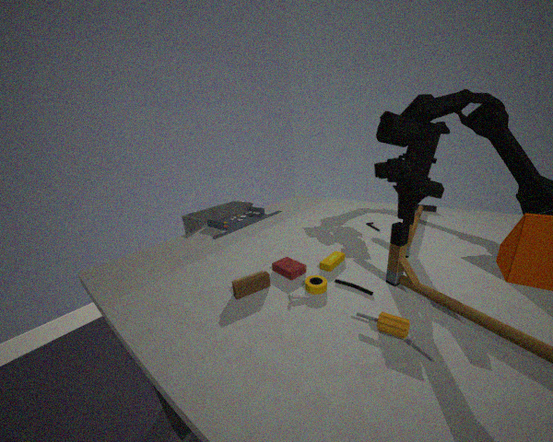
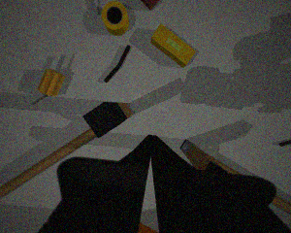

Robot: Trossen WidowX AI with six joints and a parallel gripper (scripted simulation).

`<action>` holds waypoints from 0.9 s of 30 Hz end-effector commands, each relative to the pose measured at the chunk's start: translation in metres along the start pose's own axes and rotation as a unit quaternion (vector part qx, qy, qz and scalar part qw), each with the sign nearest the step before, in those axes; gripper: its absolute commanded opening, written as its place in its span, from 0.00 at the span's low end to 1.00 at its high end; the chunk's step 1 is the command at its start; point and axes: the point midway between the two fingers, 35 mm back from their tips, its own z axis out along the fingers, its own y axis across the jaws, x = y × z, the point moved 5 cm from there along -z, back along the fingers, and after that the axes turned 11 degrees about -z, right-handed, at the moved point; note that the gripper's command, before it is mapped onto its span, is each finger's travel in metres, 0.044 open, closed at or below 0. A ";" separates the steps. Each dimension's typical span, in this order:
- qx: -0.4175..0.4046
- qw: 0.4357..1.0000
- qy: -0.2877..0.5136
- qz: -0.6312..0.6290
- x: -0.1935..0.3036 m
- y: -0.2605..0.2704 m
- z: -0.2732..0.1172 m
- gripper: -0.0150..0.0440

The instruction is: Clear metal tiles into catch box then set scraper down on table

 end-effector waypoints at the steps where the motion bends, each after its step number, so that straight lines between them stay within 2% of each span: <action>1: 0.003 1.000 -0.001 -0.002 0.001 0.000 0.008 0.25; 27: 0.005 1.000 0.000 -0.002 0.017 0.001 0.059 0.25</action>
